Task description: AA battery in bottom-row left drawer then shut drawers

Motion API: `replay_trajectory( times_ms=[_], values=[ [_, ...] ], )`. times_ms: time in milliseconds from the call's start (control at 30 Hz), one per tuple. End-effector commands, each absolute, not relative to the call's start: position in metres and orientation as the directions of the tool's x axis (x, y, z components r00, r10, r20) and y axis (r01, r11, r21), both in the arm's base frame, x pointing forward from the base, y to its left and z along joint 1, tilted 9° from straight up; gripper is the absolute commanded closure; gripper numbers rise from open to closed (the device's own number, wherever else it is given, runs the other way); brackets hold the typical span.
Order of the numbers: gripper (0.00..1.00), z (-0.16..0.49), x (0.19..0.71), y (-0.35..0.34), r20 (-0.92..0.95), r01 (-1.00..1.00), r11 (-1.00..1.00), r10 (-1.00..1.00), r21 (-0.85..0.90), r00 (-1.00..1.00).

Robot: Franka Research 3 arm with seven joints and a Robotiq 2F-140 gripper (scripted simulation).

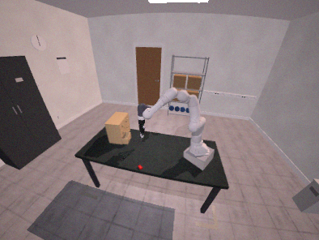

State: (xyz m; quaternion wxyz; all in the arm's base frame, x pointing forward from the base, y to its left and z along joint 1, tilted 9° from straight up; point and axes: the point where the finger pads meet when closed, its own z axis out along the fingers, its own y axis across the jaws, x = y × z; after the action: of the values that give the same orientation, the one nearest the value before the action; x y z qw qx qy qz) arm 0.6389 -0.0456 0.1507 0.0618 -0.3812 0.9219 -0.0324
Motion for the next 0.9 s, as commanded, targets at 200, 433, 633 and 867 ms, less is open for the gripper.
replay_trajectory(
  times_ms=[200, 433, 633, 867],
  values=[
    [0.85, 0.15, 0.647, -0.053, -0.088, -0.572, 0.814, -0.58, -0.101, -0.81],
    [0.85, 0.149, 0.655, -0.061, -0.093, -0.508, 0.856, -0.516, -0.1, -0.852],
    [0.85, 0.149, 0.66, -0.065, -0.095, -0.471, 0.876, -0.48, -0.1, -0.872],
    [0.85, 0.147, 0.666, -0.072, -0.099, -0.409, 0.907, -0.418, -0.099, -0.903]
  ],
)
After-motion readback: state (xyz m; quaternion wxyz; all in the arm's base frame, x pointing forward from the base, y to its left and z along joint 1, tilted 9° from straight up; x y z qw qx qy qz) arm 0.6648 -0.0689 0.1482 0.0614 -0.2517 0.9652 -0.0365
